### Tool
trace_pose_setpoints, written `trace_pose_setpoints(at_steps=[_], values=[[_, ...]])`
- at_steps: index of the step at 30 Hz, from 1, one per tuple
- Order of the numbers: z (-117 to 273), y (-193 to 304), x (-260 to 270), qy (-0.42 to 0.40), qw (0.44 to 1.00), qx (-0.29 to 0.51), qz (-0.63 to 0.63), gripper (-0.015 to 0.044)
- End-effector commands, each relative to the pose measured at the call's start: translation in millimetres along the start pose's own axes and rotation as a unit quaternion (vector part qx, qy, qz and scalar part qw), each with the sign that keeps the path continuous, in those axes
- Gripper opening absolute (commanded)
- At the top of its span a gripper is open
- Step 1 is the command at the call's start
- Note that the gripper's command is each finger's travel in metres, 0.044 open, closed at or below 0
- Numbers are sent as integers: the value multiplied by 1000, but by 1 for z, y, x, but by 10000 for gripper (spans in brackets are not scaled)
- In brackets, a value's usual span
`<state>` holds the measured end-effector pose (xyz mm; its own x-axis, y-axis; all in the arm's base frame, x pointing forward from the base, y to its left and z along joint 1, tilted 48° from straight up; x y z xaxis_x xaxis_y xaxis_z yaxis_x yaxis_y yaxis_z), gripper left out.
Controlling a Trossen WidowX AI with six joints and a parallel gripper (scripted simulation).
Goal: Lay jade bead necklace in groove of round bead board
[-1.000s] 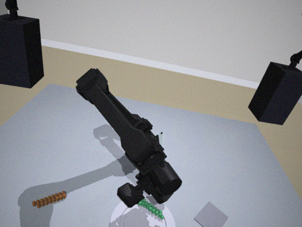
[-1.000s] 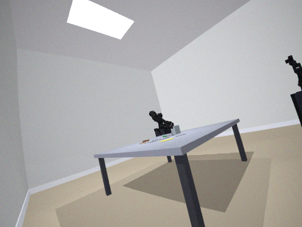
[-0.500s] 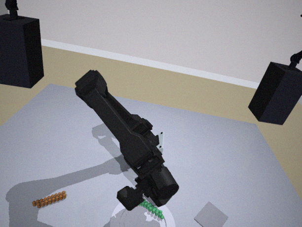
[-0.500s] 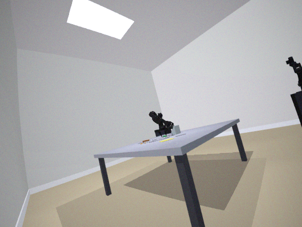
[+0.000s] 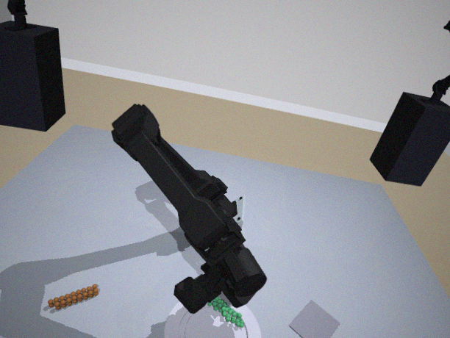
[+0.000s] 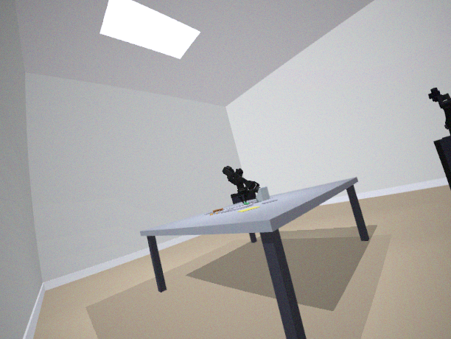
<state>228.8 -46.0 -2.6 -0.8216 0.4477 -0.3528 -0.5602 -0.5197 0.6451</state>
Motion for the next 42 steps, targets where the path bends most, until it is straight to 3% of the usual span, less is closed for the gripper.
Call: trace_pose_setpoints(at_steps=[1,42], values=[[0,0,0,0,1000,-1,-1,0],[15,6,14,1,1000,1,3,0]])
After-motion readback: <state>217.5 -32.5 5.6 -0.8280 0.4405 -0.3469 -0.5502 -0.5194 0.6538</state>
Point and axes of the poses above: the point midway between the two fingers, 35 mm back from their tips, its own z axis back along the fingers, its own x axis across the jaws, y = z × x, the point moved 1 cm from there along z, back along the fingers, and after that the axes turned 11 degrees about z, right-handed, at the moved point
